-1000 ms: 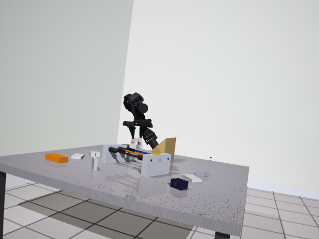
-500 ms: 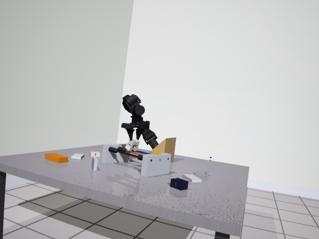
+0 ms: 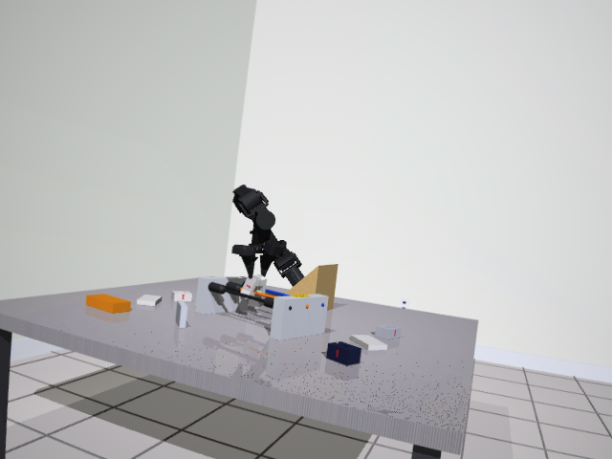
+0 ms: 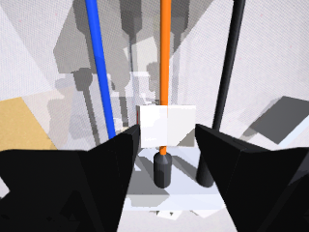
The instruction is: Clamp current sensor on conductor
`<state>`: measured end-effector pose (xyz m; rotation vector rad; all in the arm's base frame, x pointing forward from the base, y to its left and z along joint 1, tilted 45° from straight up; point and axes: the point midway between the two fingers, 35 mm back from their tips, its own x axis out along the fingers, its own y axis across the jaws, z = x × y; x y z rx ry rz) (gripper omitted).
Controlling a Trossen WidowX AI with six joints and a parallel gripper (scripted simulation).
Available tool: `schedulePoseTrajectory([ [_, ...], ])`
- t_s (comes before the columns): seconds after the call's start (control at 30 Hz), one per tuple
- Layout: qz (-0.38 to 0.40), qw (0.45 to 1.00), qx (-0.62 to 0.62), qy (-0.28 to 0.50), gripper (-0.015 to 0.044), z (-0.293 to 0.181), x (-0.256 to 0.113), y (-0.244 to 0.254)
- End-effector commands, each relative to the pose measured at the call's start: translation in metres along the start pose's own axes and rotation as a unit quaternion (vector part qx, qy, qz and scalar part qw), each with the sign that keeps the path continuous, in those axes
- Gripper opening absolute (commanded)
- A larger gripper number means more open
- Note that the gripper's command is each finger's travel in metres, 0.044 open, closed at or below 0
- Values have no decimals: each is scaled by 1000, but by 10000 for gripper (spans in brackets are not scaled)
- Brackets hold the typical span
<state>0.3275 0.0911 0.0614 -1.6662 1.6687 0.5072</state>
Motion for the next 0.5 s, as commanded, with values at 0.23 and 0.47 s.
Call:
schedulePoseTrajectory([
  [0.23,-3,1000,-2,2,0,-2,18,0],
  [0.47,0,1000,0,0,0,-1,18,1],
])
